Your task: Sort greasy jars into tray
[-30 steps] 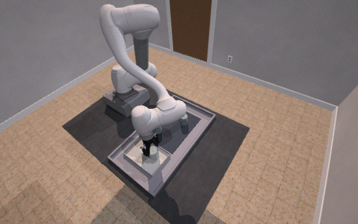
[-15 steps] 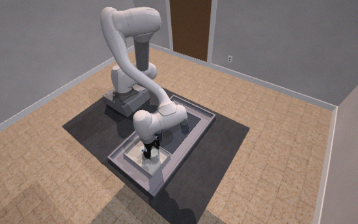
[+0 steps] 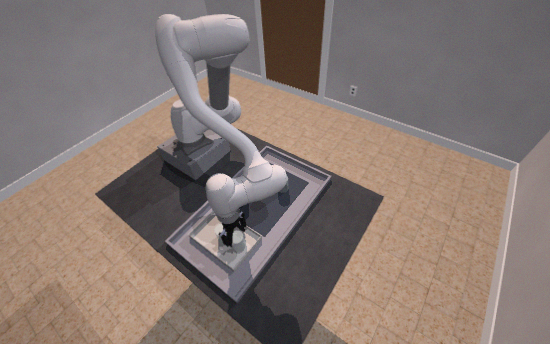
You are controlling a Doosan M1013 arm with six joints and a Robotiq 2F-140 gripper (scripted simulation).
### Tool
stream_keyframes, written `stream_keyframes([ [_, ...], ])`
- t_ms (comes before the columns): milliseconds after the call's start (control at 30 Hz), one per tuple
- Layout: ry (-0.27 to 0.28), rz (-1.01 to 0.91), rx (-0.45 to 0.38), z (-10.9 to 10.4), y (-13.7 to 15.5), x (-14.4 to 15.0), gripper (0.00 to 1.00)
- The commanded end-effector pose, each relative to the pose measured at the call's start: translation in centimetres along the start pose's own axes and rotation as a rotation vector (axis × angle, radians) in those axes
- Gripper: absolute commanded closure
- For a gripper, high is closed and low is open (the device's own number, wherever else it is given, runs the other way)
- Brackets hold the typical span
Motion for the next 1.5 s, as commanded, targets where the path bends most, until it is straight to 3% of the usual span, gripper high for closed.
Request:
stream_keyframes([
  [0,0.000,0.000,0.000,0.3,0.0,0.0,1.00],
  [600,0.000,0.000,0.000,2.0,0.0,0.0,1.00],
  [633,0.000,0.000,0.000,2.0,0.0,0.0,0.00],
  [1267,0.000,0.000,0.000,2.0,0.0,0.0,0.00],
  [1467,0.000,0.000,0.000,0.4,0.0,0.0,0.00],
])
Point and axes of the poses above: the point where the finger pads meet when closed, its own z axis out along the fingers, its own x axis across the jaws, y = z × x, the point moved 1 cm from there along -z, back along the fingers, and after that the axes turned 3 degrees about -z, right-handed, at the moved point
